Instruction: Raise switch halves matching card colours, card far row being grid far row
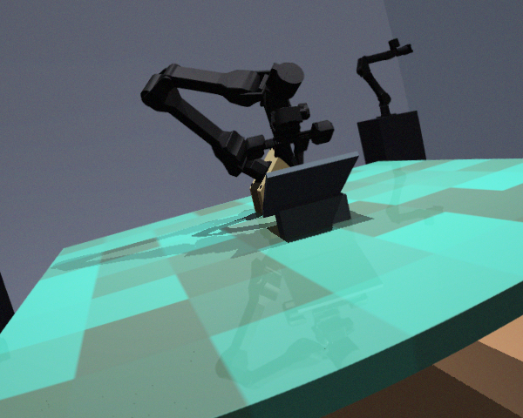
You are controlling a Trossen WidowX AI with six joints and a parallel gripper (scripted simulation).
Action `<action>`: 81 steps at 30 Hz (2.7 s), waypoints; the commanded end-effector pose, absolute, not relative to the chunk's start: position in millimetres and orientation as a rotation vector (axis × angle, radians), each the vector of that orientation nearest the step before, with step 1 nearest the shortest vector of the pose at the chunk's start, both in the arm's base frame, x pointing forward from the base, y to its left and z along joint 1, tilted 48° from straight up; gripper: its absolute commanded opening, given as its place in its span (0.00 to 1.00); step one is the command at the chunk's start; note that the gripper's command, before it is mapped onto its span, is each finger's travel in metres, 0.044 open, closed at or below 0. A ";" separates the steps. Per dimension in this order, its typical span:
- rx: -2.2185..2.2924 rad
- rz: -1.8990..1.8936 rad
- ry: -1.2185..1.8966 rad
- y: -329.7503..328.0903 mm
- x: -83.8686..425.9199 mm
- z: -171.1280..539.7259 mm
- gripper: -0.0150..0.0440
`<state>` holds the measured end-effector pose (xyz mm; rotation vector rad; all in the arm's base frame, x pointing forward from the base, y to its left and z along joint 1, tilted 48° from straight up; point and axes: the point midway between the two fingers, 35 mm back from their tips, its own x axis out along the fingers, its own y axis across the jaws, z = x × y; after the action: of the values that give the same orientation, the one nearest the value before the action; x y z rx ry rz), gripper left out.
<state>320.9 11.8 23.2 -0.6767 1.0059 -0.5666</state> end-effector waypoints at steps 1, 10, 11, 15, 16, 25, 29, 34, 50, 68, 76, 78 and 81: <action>-0.680 -0.562 1.013 10.9 319.8 21.1 0.25; -0.676 -0.563 1.007 17.2 317.8 26.0 0.25; -0.676 -0.559 1.006 25.1 313.3 30.9 0.25; -0.683 -0.549 0.993 54.7 291.3 55.0 0.25; -0.684 -0.549 0.992 56.0 290.2 56.3 0.25; -0.683 -0.547 0.994 55.7 248.4 24.3 0.25; -0.684 -0.548 0.994 54.3 240.1 18.9 0.25; -0.686 -0.539 0.979 39.1 250.1 5.3 0.25; -0.691 -0.540 0.967 21.2 260.0 -7.0 0.25; -0.691 -0.540 0.967 12.3 265.8 -14.3 0.25; -0.691 -0.540 0.967 12.3 265.8 -14.3 0.25; -0.691 -0.540 0.967 12.3 265.8 -14.3 0.25; -0.691 -0.540 0.967 12.3 265.8 -14.3 0.25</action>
<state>266.5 13.0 -13.9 -0.6851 0.9653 -0.5404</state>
